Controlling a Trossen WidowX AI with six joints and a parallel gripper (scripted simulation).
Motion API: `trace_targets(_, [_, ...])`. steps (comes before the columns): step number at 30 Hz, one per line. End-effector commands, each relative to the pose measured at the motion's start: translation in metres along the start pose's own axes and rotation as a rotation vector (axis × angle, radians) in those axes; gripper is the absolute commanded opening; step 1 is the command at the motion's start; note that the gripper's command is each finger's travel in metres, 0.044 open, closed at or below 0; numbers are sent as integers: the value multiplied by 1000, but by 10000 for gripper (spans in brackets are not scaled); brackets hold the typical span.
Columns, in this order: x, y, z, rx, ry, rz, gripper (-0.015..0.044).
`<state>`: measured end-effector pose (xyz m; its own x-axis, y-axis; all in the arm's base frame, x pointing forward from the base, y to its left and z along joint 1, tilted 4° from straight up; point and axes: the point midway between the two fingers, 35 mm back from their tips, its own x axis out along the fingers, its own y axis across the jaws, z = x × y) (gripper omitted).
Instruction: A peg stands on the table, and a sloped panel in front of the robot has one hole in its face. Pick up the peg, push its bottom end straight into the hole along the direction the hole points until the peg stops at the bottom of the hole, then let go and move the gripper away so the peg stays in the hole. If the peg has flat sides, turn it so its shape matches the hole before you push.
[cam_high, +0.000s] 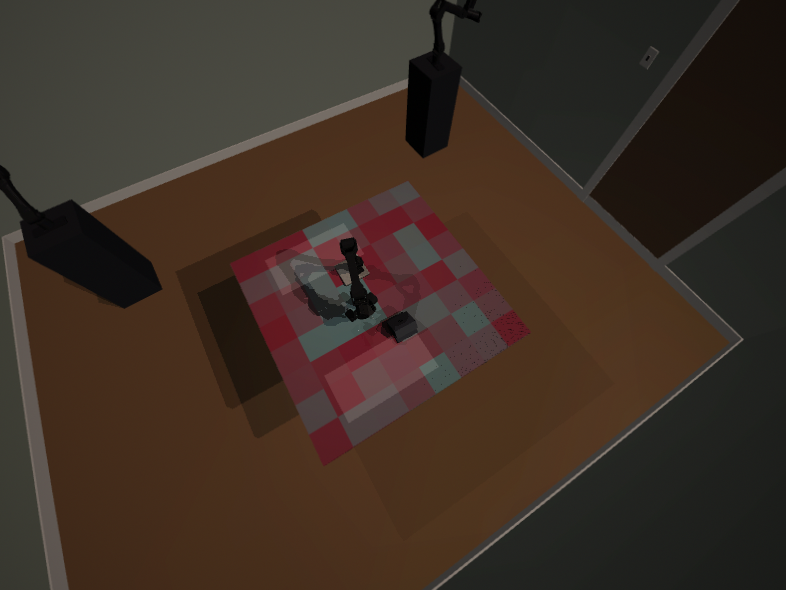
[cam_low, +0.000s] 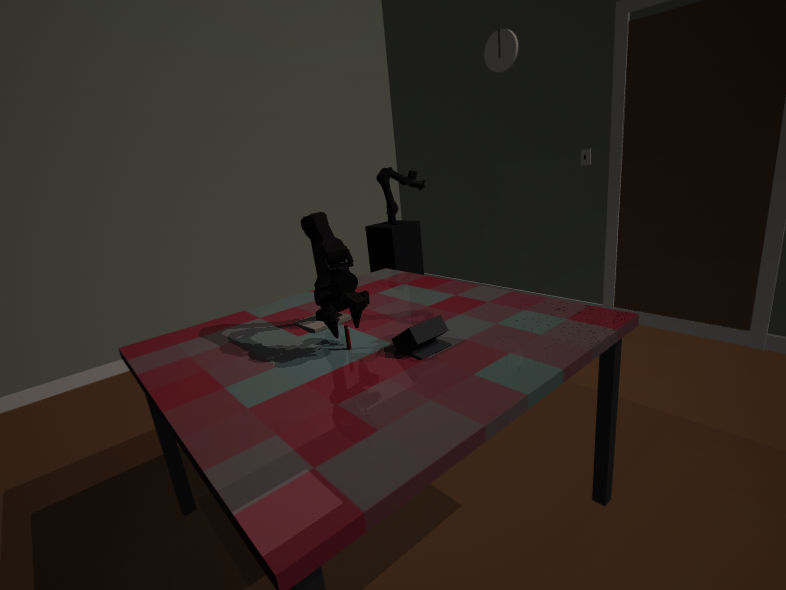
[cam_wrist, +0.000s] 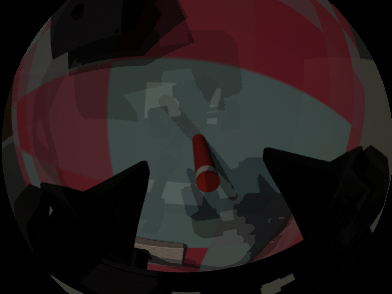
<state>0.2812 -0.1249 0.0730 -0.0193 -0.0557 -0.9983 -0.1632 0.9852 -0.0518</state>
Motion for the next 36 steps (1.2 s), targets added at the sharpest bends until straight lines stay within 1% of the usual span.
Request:
trace_targets(1, [11, 2, -2, -4, 8, 9, 440])
trace_targets(7, [19, 3, -3, -4, 9, 9, 440])
trace_targets(13, [19, 3, -3, -4, 9, 9, 440])
trace_targets(28, [16, 1, -2, 0, 4, 3, 46])
trace_targets(36, [16, 1, -2, 0, 4, 3, 0])
